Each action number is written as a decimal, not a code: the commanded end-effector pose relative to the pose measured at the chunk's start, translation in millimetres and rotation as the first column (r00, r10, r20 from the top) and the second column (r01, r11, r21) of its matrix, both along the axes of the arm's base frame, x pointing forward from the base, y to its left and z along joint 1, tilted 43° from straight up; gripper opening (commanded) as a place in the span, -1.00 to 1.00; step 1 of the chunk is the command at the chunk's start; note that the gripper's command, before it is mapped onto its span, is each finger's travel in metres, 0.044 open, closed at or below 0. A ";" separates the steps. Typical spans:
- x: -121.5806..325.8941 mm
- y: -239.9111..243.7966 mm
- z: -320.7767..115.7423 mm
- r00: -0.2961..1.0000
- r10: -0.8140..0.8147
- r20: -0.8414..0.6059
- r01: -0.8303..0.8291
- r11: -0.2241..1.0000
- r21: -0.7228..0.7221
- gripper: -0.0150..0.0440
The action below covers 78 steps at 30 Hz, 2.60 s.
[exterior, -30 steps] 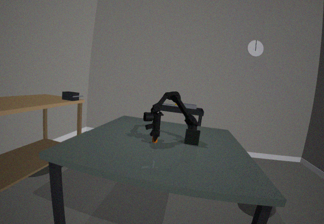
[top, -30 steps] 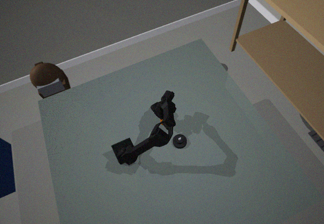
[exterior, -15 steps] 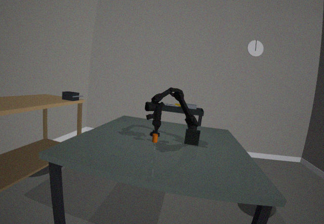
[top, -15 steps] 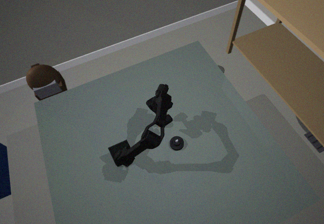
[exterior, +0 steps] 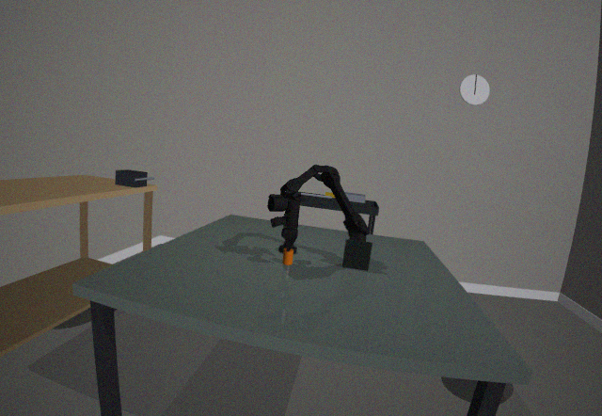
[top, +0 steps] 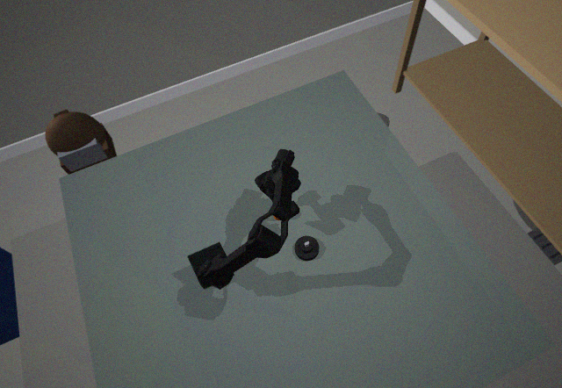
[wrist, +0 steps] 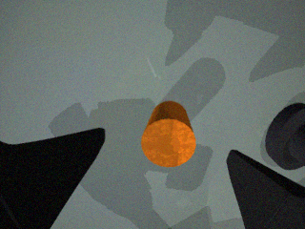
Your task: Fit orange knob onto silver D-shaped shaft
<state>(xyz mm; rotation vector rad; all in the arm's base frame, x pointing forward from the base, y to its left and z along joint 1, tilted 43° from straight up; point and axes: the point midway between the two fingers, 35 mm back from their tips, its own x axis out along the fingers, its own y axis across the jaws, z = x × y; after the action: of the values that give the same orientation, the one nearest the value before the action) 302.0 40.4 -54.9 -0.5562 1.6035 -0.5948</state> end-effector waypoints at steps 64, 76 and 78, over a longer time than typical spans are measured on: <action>0.0 -17.7 -21.6 1.000 0.008 -0.008 -0.008 1.000 -0.004 -0.49; 6.6 8.4 4.4 1.000 0.008 -0.007 -0.008 1.000 0.000 -0.49; 7.5 12.7 8.9 1.000 0.008 -0.007 -0.008 1.000 0.000 -0.49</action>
<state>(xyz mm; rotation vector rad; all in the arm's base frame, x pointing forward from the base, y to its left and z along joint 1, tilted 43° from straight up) 304.3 42.2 -56.0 -0.5812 1.6214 -0.5918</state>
